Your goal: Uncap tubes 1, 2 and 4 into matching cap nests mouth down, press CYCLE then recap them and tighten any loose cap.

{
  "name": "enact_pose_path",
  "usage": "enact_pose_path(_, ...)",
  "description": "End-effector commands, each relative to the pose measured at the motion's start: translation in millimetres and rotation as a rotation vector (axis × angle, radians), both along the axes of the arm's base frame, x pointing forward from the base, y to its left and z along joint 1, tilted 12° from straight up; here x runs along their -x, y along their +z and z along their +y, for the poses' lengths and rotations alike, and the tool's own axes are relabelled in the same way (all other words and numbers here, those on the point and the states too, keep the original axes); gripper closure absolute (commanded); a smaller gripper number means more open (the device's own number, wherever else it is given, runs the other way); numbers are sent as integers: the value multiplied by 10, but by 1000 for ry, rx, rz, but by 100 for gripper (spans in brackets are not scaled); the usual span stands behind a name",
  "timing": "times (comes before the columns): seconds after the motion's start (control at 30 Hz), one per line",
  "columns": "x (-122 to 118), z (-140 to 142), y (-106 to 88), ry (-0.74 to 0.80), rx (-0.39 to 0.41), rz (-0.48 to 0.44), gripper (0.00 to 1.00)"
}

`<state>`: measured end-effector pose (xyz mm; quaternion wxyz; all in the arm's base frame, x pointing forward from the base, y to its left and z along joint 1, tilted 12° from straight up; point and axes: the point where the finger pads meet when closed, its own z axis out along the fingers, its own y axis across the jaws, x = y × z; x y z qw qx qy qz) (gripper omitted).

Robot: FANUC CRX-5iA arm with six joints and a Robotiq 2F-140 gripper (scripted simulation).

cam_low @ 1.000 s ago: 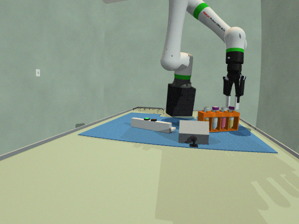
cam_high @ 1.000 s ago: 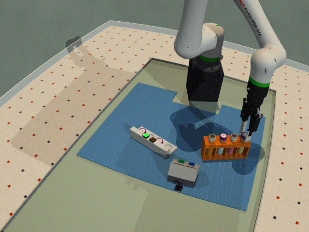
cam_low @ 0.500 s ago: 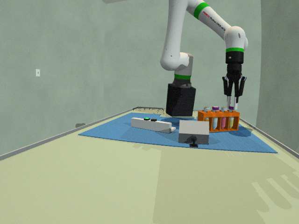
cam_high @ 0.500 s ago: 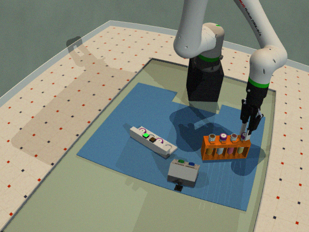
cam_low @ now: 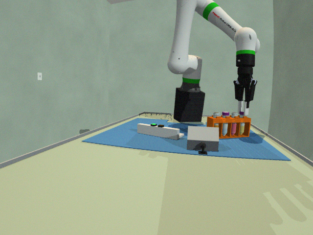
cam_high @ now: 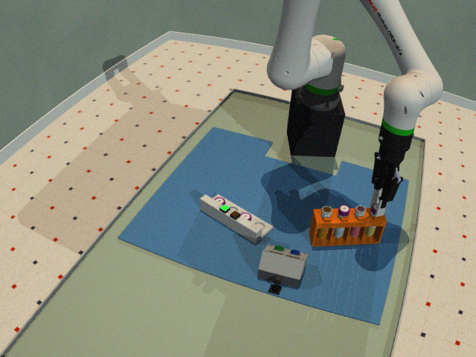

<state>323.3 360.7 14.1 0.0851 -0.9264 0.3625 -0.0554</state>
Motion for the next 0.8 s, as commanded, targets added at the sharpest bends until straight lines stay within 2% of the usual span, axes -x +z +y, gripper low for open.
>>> enact_pose_path(0.0, 2, -2, -6, -155, -22, 10, 100)
enact_pose_path(0.1, 2, -2, -7, -252, -39, 22, 100)
enact_pose_path(0.17, 2, -2, -7, -252, -39, 22, 100)
enact_pose_path(0.5, 1, -2, -12, -579, -95, 60, 100)
enact_pose_path(0.77, 1, -2, -13, -597, -99, 62, 100)
